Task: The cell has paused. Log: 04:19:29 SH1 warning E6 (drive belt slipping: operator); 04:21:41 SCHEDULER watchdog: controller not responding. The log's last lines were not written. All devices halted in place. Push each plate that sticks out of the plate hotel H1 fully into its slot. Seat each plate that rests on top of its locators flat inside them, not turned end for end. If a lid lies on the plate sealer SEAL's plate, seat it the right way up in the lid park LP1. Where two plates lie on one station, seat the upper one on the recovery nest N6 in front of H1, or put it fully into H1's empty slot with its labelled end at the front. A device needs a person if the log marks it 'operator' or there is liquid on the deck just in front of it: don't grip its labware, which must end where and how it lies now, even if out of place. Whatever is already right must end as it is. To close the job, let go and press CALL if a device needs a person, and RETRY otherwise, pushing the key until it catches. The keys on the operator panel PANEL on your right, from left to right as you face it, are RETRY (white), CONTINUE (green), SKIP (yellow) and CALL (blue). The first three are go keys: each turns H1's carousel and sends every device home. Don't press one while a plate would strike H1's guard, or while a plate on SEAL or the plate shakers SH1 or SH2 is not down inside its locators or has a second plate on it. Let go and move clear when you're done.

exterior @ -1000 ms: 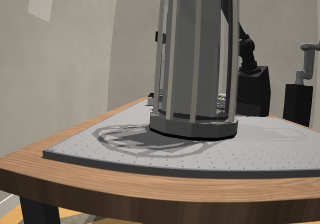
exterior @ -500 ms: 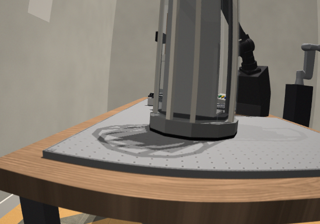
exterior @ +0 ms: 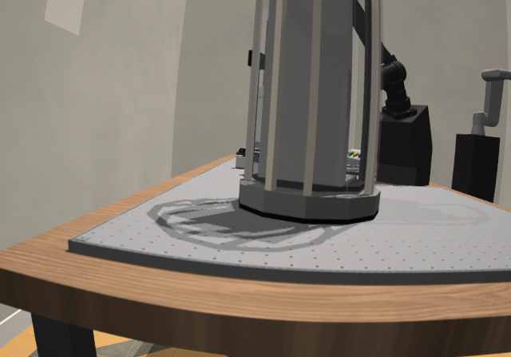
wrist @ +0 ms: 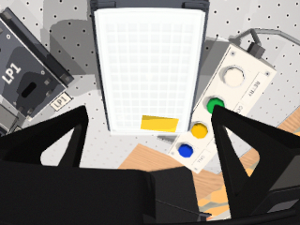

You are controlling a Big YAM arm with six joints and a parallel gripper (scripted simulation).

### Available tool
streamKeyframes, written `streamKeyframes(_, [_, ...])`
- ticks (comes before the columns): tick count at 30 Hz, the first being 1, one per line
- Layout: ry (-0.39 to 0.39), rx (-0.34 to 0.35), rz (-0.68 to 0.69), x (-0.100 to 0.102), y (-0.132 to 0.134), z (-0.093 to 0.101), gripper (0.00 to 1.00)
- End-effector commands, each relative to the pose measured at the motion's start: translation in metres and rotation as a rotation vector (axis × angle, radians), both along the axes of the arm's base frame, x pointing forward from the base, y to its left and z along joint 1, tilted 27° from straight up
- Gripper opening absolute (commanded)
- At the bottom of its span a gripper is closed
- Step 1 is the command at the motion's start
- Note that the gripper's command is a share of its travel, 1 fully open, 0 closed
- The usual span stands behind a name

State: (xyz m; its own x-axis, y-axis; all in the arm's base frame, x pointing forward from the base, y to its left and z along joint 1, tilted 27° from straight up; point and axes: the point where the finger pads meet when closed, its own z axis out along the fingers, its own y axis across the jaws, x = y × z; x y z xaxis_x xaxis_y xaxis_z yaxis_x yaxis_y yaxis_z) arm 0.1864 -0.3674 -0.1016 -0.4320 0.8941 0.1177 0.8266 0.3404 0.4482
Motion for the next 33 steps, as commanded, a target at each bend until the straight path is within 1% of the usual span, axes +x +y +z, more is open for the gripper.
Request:
streamKeyframes(1, [-0.018, -0.063, -0.029, 0.006, -0.026, 0.015, 1.00])
streamKeyframes(2, [-0.016, -0.057, -0.031, 0.005, -0.026, 0.013, 1.00])
streamKeyframes(3, [-0.008, -0.029, -0.017, 0.003, -0.015, 0.007, 1.00])
streamKeyframes(7, [-0.008, -0.029, -0.017, 0.003, -0.015, 0.007, 1.00])
streamKeyframes(8, [-0.009, -0.032, -0.021, 0.007, -0.016, 0.003, 1.00])
streamKeyframes(9, [-0.004, -0.015, -0.014, 0.009, -0.008, -0.004, 1.00])
streamKeyframes(11, [-0.004, -0.015, -0.014, 0.009, -0.008, -0.004, 1.00])
streamKeyframes(12, [-0.007, -0.025, -0.020, 0.007, -0.009, 0.000, 1.00])
streamKeyframes(15, [0.001, 0.001, -0.015, 0.007, 0.003, -0.011, 1.00])
streamKeyframes(18, [0.001, 0.003, -0.015, 0.008, 0.004, -0.015, 1.00])
streamKeyframes(21, [-0.003, -0.010, -0.020, 0.009, 0.002, -0.013, 1.00])
streamKeyframes(23, [0.001, 0.002, -0.013, 0.011, 0.007, -0.021, 1.00])
streamKeyframes(25, [0.001, 0.003, -0.011, 0.013, 0.008, -0.023, 1.00])
streamKeyframes(28, [0.000, -0.001, -0.015, 0.013, 0.007, -0.023, 1.00])
streamKeyframes(29, [-0.010, -0.034, -0.041, 0.006, -0.006, -0.011, 1.00])
streamKeyframes(30, [-0.011, -0.035, -0.036, 0.009, -0.006, -0.013, 1.00])
streamKeyframes(32, [-0.001, -0.004, -0.021, 0.013, 0.005, -0.028, 1.00])
streamKeyframes(33, [0.001, 0.001, -0.015, 0.015, 0.009, -0.030, 1.00])
